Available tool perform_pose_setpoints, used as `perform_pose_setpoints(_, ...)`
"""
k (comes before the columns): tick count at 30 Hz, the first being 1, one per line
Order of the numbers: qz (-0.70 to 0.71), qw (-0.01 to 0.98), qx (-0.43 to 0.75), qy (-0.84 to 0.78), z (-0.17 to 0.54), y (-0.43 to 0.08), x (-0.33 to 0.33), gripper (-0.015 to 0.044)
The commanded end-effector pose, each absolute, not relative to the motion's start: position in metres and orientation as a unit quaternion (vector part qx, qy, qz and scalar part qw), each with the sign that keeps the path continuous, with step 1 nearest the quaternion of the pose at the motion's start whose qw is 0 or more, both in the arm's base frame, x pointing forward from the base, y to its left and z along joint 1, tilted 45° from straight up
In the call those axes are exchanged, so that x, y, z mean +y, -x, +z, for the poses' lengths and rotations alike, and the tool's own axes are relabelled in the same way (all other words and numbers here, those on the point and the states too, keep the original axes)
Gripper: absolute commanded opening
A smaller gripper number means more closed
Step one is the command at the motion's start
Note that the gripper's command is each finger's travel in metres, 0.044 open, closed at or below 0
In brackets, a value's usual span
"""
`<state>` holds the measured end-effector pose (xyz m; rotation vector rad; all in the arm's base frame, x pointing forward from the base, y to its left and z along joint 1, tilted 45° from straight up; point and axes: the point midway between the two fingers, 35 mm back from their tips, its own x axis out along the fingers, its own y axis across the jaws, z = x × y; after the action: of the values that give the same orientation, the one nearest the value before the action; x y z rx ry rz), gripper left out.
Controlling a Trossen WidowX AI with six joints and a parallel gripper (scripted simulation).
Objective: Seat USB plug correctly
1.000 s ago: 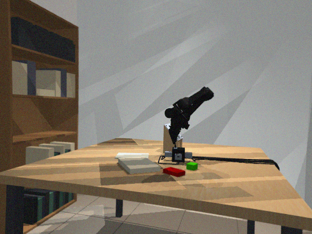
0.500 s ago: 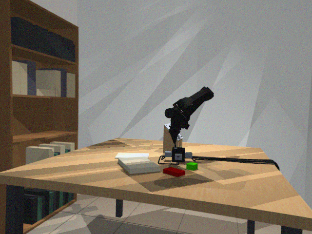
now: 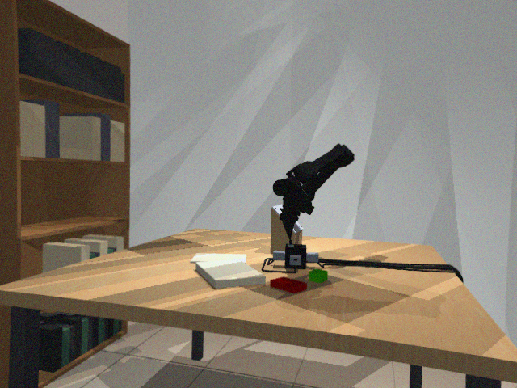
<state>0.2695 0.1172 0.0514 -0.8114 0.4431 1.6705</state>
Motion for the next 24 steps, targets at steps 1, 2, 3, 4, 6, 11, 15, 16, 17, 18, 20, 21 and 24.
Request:
perform_pose_setpoints(1,0.714,0.578,0.189,0.347,0.0517,-0.2697,0.1171,0.0000)
perform_pose_setpoints(2,0.714,0.578,0.189,0.347,0.0517,-0.2697,0.1171,0.0000)
perform_pose_setpoints(3,0.714,0.578,0.189,0.347,0.0517,-0.2697,0.1171,0.0000)
perform_pose_setpoints(4,0.714,0.578,0.189,0.347,0.0517,-0.2697,0.1171,0.0000)
perform_pose_setpoints(6,0.714,0.578,0.189,0.347,0.0517,-0.2695,0.1169,0.0000)
perform_pose_setpoints(11,0.714,0.578,0.190,0.347,0.0540,-0.2698,0.1146,0.0000)
perform_pose_setpoints(15,0.714,0.578,0.190,0.347,0.0559,-0.2701,0.1127,0.0000)
perform_pose_setpoints(16,0.714,0.578,0.190,0.347,0.0563,-0.2701,0.1123,0.0000)
perform_pose_setpoints(17,0.714,0.578,0.190,0.347,0.0568,-0.2702,0.1118,0.0000)
perform_pose_setpoints(18,0.714,0.578,0.190,0.347,0.0573,-0.2703,0.1113,0.0000)
perform_pose_setpoints(20,0.714,0.578,0.190,0.347,0.0582,-0.2704,0.1104,0.0000)
perform_pose_setpoints(21,0.714,0.578,0.190,0.347,0.0587,-0.2705,0.1099,0.0000)
perform_pose_setpoints(24,0.714,0.578,0.190,0.347,0.0601,-0.2707,0.1085,0.0000)
